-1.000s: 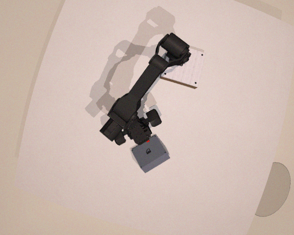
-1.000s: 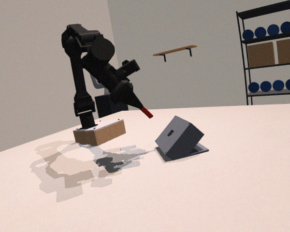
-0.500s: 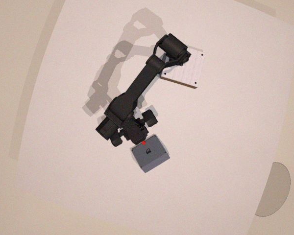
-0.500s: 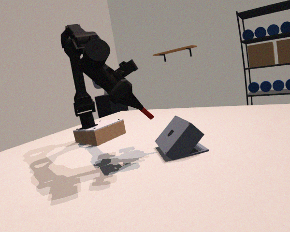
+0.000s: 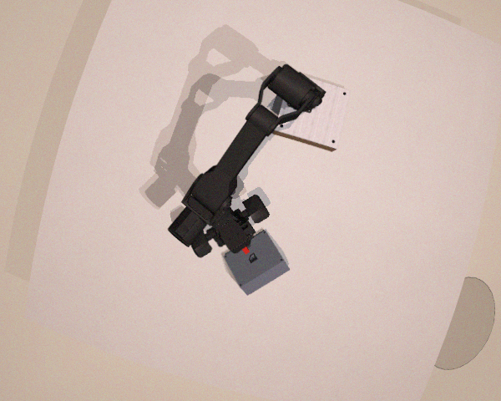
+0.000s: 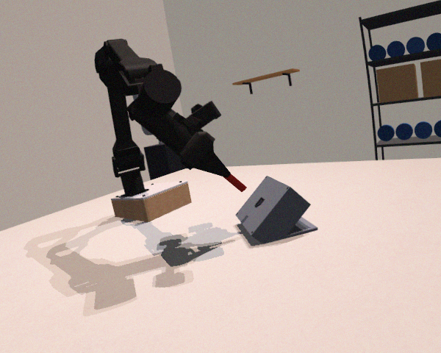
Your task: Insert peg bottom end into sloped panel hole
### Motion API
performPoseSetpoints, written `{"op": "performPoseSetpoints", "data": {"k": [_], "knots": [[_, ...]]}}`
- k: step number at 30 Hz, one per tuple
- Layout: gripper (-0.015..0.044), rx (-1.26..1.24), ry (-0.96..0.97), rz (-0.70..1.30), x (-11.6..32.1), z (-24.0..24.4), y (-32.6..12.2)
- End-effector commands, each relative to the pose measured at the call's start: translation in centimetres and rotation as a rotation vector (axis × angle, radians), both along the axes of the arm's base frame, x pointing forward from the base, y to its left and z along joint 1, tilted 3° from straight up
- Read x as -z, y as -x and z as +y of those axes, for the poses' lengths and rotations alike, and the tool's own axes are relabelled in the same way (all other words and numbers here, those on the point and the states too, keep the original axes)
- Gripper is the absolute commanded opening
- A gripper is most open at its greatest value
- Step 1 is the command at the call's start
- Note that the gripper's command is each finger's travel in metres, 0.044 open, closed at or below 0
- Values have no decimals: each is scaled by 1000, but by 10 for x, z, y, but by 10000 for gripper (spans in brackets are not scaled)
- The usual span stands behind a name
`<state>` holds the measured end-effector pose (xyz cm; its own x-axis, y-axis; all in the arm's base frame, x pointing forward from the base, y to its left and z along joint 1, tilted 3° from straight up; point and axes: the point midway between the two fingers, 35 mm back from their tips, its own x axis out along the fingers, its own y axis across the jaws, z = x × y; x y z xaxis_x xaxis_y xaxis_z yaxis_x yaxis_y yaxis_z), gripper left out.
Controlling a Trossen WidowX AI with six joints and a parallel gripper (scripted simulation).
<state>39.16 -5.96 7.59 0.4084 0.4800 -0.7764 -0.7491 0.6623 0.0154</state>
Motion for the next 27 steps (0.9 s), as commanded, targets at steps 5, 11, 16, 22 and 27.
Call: {"op": "performPoseSetpoints", "data": {"k": [5, 11, 16, 22, 27], "knots": [[0, -7, -12, -10, 8, 4, -3], [0, -10, -16, -15, 12, 5, -4], [0, -11, -17, -15, 16, 8, -7], [0, -11, -18, -15, 22, 12, -10], [0, -11, -18, -15, 28, 15, -13]]}}
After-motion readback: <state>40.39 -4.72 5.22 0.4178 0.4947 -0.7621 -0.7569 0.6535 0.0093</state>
